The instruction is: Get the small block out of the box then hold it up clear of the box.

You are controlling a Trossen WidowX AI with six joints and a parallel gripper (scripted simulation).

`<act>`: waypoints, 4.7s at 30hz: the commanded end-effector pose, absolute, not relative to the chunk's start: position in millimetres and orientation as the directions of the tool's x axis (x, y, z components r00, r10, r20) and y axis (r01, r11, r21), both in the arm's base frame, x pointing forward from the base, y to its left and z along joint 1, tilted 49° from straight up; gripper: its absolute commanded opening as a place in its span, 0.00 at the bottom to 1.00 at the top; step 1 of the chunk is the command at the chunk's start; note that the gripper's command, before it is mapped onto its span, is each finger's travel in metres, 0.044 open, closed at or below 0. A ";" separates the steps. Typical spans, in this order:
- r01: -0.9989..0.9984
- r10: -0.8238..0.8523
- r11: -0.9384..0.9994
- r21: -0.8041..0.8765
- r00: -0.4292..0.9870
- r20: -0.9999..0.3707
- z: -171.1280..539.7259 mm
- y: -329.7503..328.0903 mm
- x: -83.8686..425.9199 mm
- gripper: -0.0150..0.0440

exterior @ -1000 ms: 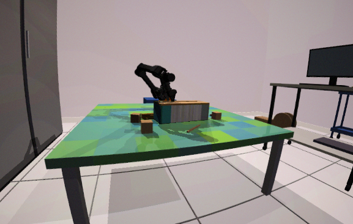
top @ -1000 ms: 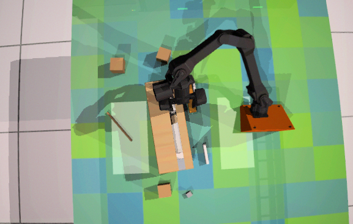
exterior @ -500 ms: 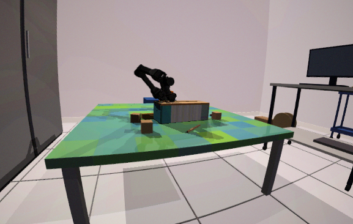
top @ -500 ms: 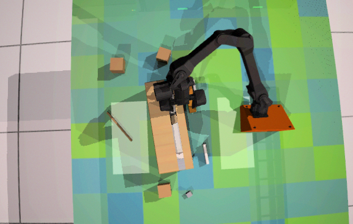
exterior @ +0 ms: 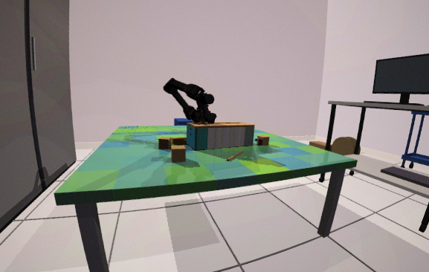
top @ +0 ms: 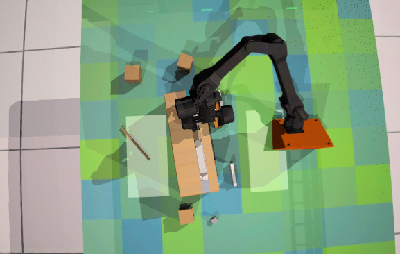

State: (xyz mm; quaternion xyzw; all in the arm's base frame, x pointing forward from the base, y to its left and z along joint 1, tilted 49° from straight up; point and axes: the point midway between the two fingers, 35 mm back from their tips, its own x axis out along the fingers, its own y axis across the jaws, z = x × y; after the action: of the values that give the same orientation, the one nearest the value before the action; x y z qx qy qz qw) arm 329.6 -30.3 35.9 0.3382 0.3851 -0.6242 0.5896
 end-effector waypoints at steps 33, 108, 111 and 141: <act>0.995 -0.469 -0.006 -0.096 -0.087 -0.879 -44.0 39.1 320.2 0.93; 0.995 -0.468 -0.005 -0.095 -0.087 -0.880 -79.7 72.2 315.2 0.93; 0.995 -0.467 -0.005 -0.095 -0.087 -0.880 -81.9 74.2 315.0 0.93; 0.995 -0.470 -0.003 -0.100 -0.089 -0.878 -48.1 129.4 316.8 0.93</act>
State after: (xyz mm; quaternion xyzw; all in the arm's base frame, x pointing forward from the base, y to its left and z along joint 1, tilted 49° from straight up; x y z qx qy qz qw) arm 315.1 125.5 -54.8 0.3284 0.3946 -0.6230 0.5902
